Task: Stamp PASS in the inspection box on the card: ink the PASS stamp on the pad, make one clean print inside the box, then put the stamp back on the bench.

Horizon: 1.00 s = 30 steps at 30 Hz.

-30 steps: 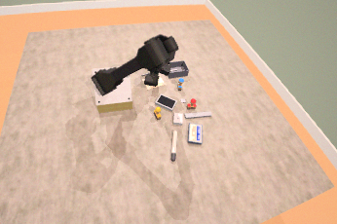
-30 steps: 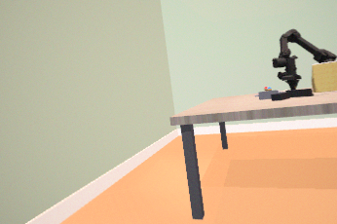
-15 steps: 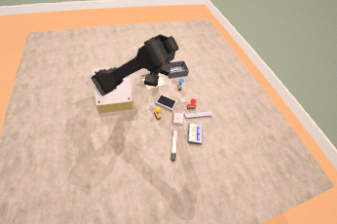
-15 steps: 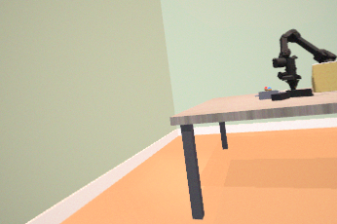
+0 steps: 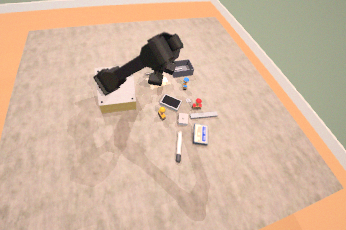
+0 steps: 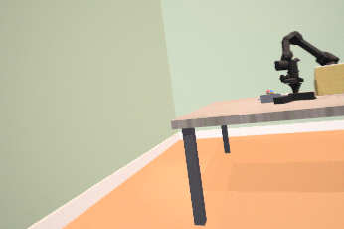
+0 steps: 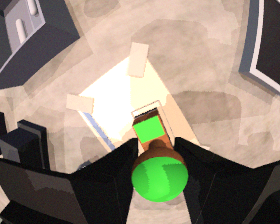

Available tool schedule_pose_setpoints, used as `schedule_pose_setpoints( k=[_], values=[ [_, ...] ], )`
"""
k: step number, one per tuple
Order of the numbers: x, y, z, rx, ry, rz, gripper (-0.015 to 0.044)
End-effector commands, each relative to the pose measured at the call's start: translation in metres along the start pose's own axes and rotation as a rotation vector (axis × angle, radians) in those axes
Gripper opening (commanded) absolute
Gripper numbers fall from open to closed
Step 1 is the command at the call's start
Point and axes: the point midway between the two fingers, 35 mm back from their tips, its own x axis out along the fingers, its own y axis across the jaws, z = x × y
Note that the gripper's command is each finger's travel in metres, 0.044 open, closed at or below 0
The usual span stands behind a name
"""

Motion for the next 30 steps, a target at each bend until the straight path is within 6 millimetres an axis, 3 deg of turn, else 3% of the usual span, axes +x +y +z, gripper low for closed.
schedule_pose_setpoints(
  k=[1,30],
  values=[
    [0.001,-0.001,0.001,0.0,-0.003,-0.005,0.0],
    [-0.012,0.0,0.001,0.0,-0.002,-0.004,0.0]
  ],
)
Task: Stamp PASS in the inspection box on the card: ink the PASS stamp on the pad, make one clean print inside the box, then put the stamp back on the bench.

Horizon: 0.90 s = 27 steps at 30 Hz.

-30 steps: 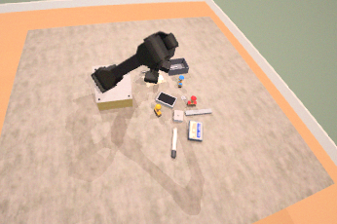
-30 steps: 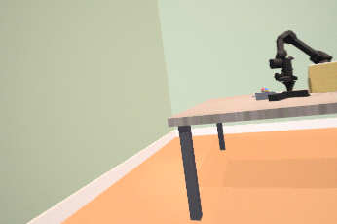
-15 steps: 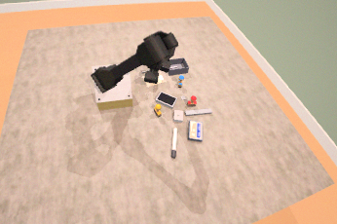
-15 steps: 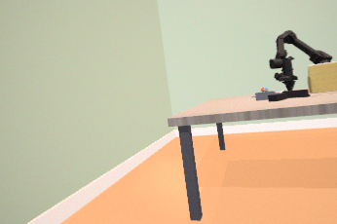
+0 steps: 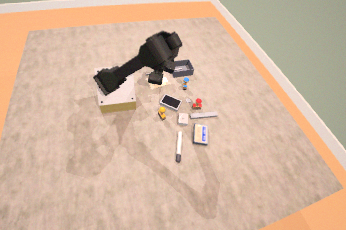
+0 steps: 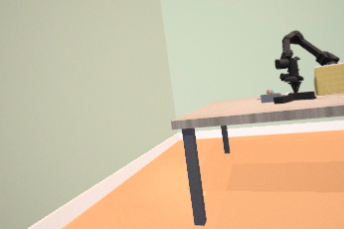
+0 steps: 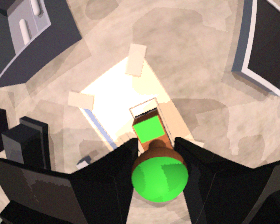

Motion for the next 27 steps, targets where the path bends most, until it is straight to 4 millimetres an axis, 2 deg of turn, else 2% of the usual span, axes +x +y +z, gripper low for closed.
schedule_pose_setpoints(
  k=[1,27],
  values=[
    [-0.006,0.002,0.001,0.007,0.001,0.005,0.0],
    [-0.047,0.004,0.002,0.007,0.003,0.008,0.0]
  ],
)
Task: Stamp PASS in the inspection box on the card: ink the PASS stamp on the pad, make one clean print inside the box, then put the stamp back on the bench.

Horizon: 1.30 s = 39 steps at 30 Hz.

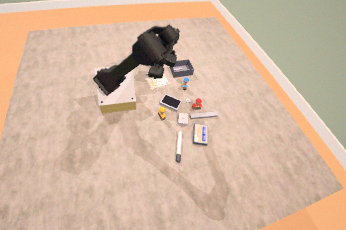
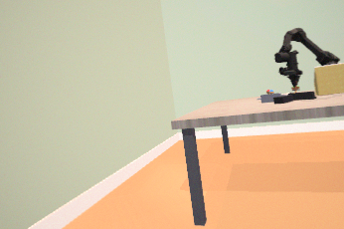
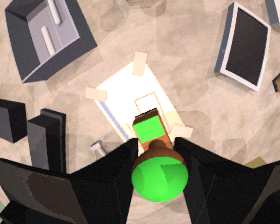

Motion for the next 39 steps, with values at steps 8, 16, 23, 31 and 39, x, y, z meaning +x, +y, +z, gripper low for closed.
schedule_pose_setpoints(
  k=[8,16,23,31,39],
  values=[
    [-0.02,0.001,0.001,0.011,0.003,0.007,0.0],
    [-0.025,0.008,0.014,0.012,0.002,0.009,0.0],
    [-0.027,0.021,0.04,0.015,0.002,0.012,0.0],
    [-0.028,0.032,0.071,0.018,0.0,0.013,0.0],
    [-0.027,0.04,0.103,0.023,-0.002,0.012,0.0]
  ],
)
